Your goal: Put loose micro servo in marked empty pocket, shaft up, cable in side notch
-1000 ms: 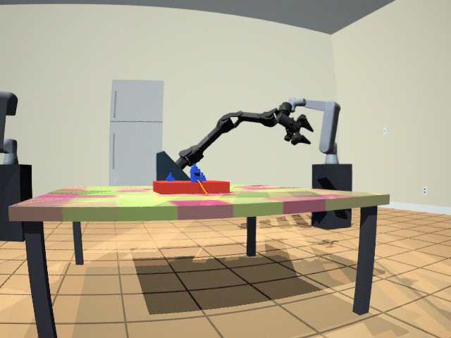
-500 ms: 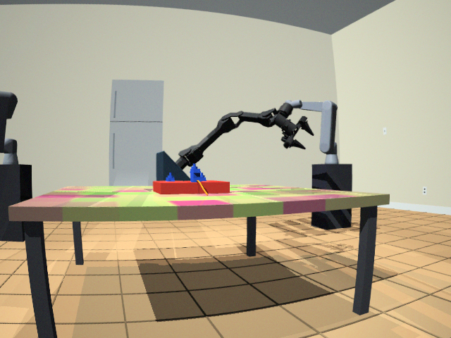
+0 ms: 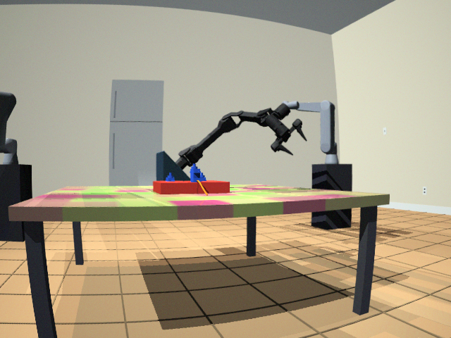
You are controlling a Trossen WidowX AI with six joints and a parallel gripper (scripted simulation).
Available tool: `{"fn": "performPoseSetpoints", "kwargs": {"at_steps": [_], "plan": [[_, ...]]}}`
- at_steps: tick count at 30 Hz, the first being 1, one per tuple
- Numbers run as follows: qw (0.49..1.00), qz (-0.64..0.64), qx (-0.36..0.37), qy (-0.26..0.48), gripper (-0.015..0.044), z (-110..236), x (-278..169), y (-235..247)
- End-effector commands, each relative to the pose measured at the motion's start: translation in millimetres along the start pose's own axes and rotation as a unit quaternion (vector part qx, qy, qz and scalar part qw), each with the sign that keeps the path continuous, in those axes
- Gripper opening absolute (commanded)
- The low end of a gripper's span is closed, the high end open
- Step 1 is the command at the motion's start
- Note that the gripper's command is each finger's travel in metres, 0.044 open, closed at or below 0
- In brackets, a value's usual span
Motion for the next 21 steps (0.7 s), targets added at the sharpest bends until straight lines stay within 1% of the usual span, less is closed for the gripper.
{"fn": "performPoseSetpoints", "kwargs": {"at_steps": [1,11,21], "plan": [[0.997,-0.061,0.028,0.03,0.044,3.9,-27.0,21.8],[0.971,-0.201,0.083,0.096,0.044,22.4,-79.5,69.5],[0.918,-0.342,0.123,0.159,0.044,49.8,-121.2,117.8]]}}
Point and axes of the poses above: the point midway between the two fingers, 35 mm back from their tips, its own z axis back along the fingers, its own y axis across the jaws, x = y × z, the point moved 2 cm from there along z, back along the fingers
